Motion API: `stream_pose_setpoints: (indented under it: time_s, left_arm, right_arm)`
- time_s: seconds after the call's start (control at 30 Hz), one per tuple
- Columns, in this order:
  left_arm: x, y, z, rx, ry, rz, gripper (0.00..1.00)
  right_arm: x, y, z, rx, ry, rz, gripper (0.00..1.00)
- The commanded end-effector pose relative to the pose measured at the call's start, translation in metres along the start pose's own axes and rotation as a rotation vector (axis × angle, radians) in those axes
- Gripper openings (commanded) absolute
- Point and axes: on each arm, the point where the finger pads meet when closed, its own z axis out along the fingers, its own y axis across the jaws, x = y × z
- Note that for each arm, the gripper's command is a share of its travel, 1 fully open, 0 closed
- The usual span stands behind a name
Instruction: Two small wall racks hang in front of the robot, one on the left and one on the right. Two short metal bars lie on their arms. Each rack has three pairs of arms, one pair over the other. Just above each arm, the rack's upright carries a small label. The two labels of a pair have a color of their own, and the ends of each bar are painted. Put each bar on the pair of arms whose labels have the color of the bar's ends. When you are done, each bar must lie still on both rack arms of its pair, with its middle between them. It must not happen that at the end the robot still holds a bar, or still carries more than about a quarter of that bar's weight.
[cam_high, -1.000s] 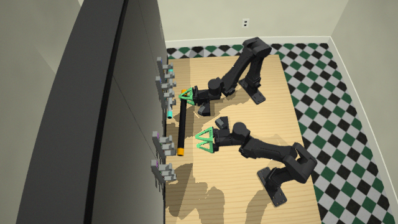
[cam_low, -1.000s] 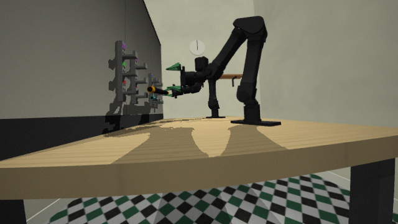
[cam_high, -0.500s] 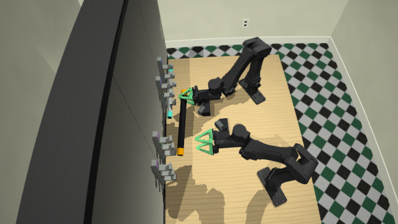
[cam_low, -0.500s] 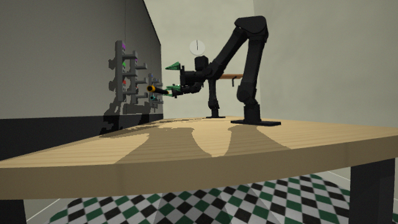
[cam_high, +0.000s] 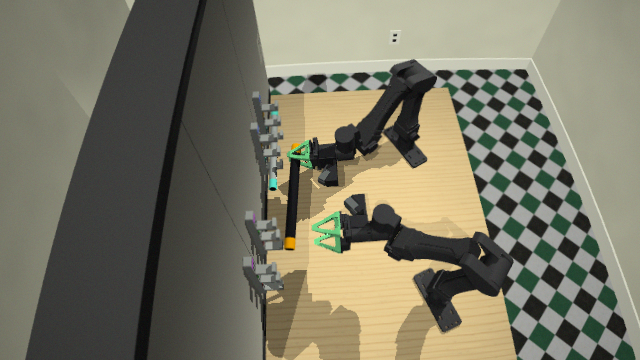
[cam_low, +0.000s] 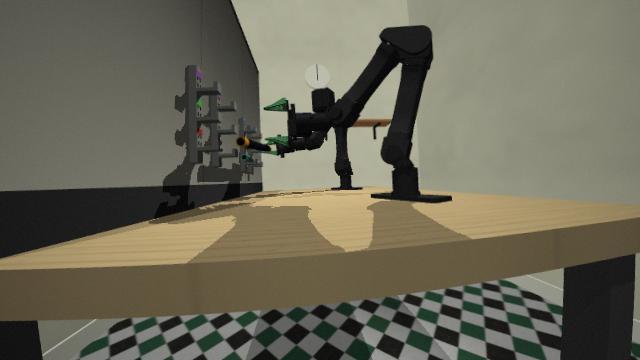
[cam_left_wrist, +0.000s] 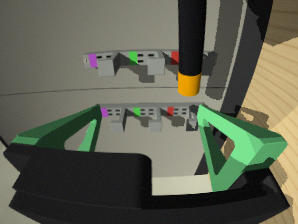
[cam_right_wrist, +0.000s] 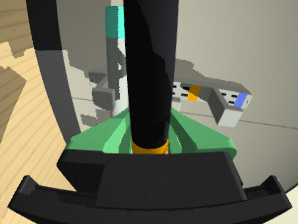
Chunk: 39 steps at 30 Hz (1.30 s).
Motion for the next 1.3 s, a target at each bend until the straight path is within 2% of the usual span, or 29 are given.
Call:
stream_pose_setpoints:
  time_s: [0.0, 1.27]
  left_arm:
    - [0.006, 0.006, -0.002, -0.014, -0.007, -0.012, 1.0]
    - [0.035, 0.006, 0.009, -0.014, -0.007, -0.012, 1.0]
  right_arm:
    - [-0.002, -0.033, 0.003, 0.096, -0.002, 0.096, 0.0]
    - [-0.002, -0.028, 0.003, 0.097, -0.002, 0.096, 0.0]
